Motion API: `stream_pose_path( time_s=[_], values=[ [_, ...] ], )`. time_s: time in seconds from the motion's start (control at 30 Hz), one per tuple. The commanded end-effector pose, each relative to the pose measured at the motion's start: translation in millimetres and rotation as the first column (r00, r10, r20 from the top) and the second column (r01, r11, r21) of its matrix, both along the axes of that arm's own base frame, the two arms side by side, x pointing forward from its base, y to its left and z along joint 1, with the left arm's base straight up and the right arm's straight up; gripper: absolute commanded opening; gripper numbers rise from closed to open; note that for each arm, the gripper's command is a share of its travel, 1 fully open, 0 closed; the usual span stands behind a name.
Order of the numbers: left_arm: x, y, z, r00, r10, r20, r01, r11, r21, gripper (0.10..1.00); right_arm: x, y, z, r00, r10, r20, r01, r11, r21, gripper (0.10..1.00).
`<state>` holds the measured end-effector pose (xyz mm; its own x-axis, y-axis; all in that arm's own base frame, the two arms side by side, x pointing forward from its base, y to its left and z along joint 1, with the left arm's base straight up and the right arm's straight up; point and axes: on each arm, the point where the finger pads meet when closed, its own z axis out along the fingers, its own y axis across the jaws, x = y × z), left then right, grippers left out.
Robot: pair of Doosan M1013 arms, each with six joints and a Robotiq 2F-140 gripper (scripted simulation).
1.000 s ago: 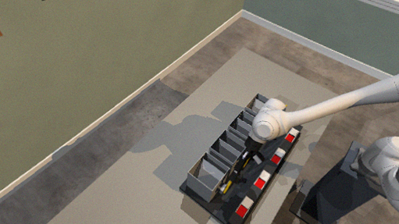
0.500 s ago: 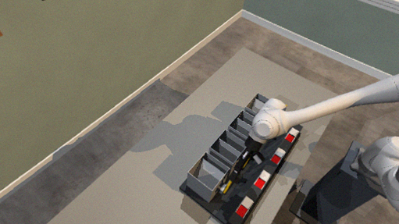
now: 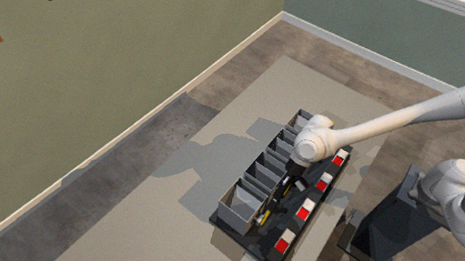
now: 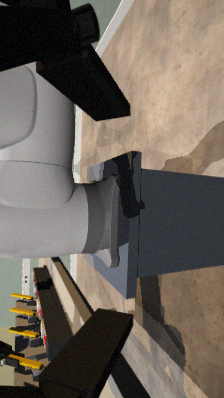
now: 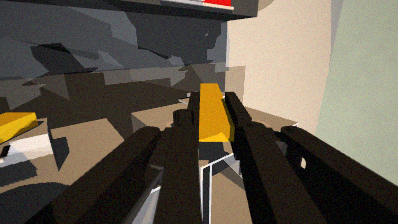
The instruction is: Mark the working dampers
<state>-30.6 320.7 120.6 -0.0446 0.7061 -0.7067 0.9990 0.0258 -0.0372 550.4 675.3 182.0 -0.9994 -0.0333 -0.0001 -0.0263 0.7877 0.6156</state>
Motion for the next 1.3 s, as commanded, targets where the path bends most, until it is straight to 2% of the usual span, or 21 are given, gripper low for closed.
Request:
stream_pose_path(
  time_s=[0.0, 0.5, 1.0, 1.27],
  values=[
    [0, 0, 0.3, 1.000, 0.000, 0.000, 0.000, 1.000, 0.001, 1.000, 0, 0, 1.1, 1.000, 0.000, 0.001, 0.000, 1.000, 0.001, 0.196],
    [0, 0, 0.3, 1.000, 0.000, 0.000, 0.000, 1.000, 0.001, 1.000, 0, 0, 1.1, 1.000, 0.000, 0.001, 0.000, 1.000, 0.001, 0.303],
    [0, 0, 0.3, 1.000, 0.000, 0.000, 0.000, 1.000, 0.001, 1.000, 0, -1, 2.5, 1.000, 0.000, 0.001, 0.000, 1.000, 0.001, 0.303],
    [0, 0, 0.3, 1.000, 0.000, 0.000, 0.000, 1.000, 0.001, 1.000, 1, -13, 17.7, 1.000, 0.000, 0.001, 0.000, 1.000, 0.001, 0.303]
  ],
)
